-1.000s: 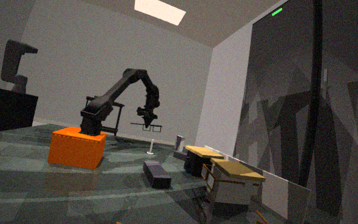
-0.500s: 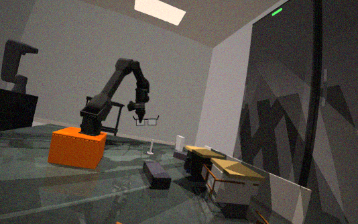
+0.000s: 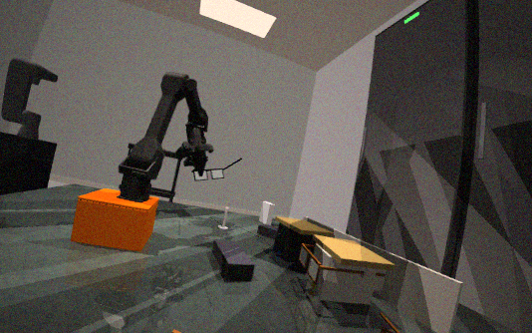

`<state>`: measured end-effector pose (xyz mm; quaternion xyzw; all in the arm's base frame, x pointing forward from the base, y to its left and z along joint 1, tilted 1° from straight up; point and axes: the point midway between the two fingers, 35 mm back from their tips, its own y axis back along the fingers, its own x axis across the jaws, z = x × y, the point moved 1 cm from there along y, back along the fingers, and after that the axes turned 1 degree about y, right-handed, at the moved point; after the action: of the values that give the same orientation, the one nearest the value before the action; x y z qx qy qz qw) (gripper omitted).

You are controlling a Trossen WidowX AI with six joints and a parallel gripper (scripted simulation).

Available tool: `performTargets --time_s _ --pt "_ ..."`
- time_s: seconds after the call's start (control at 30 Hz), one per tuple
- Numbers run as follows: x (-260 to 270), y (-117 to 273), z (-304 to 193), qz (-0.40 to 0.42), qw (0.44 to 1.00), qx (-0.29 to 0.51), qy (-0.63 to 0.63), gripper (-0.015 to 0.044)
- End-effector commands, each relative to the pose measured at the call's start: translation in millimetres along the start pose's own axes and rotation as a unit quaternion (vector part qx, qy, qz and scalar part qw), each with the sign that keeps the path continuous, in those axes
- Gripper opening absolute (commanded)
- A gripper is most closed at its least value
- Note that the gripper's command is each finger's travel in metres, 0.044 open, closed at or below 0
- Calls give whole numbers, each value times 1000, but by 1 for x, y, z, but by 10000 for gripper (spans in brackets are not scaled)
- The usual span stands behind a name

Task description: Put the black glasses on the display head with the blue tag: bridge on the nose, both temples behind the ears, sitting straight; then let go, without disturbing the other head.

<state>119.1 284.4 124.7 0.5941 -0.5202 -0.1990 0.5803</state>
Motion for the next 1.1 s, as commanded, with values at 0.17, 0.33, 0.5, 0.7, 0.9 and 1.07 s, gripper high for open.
performTargets --time_s 0.17,0.33,0.5,0.7,0.9,1.07 --pt "28 6 29 39 988 47 143 0" --pt "42 7 43 61 972 69 217 0" --pt "56 6 56 85 950 90 288 0" --pt "74 2 69 116 915 113 370 0" --pt "81 1 74 130 898 122 403 0" --pt "76 1 72 120 909 115 383 0"
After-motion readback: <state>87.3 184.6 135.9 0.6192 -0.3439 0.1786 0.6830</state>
